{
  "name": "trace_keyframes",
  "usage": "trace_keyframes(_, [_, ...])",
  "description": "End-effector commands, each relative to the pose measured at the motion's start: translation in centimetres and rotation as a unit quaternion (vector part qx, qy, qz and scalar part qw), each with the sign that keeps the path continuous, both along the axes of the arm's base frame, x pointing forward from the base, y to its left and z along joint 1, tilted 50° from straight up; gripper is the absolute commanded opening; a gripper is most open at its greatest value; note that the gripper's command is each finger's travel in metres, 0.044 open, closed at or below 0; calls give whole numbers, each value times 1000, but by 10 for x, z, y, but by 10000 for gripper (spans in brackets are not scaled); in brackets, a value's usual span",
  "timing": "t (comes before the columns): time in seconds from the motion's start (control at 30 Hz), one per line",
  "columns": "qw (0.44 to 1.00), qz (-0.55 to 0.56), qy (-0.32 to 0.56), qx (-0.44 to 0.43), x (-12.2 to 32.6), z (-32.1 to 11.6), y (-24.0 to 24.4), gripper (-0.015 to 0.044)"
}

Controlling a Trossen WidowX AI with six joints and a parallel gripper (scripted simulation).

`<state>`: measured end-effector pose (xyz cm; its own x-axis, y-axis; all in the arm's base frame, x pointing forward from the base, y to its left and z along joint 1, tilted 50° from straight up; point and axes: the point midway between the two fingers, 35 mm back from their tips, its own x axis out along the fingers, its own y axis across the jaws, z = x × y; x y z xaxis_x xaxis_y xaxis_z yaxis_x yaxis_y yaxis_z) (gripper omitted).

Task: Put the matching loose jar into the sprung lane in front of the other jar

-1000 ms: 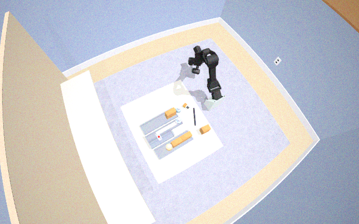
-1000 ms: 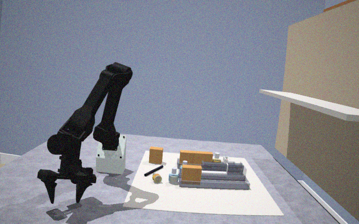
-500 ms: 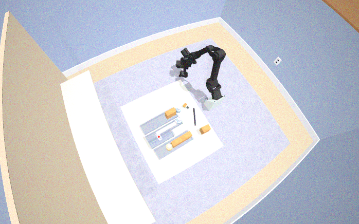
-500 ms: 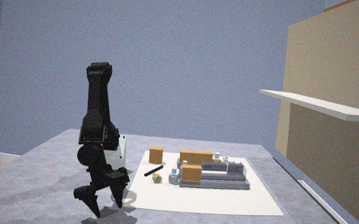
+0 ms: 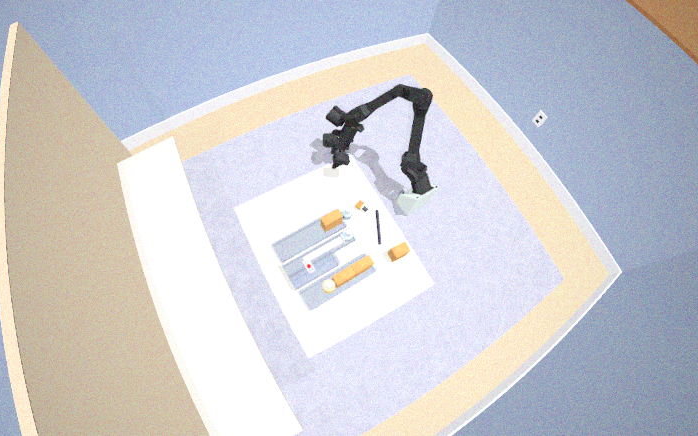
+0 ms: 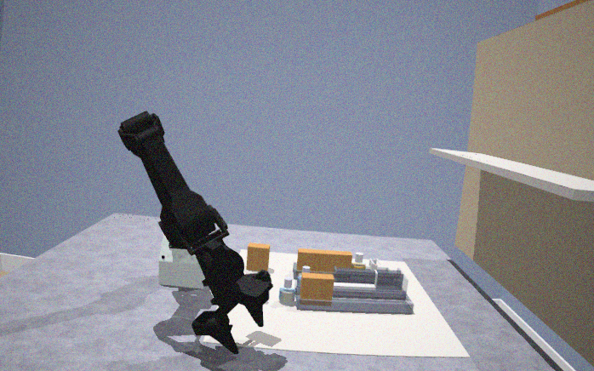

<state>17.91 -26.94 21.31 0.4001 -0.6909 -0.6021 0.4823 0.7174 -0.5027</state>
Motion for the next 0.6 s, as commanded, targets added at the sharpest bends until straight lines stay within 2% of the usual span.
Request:
trace_keyframes(0.0, [998,2,15,58,36,-21,26,440])
trace_keyframes(0.27, [988,-20,91,124,86,-64,98,440])
trace_keyframes(0.4, [983,-30,140,114,100,-81,138,440])
trace_keyframes(0.57, [971,-16,221,85,94,-99,165,440])
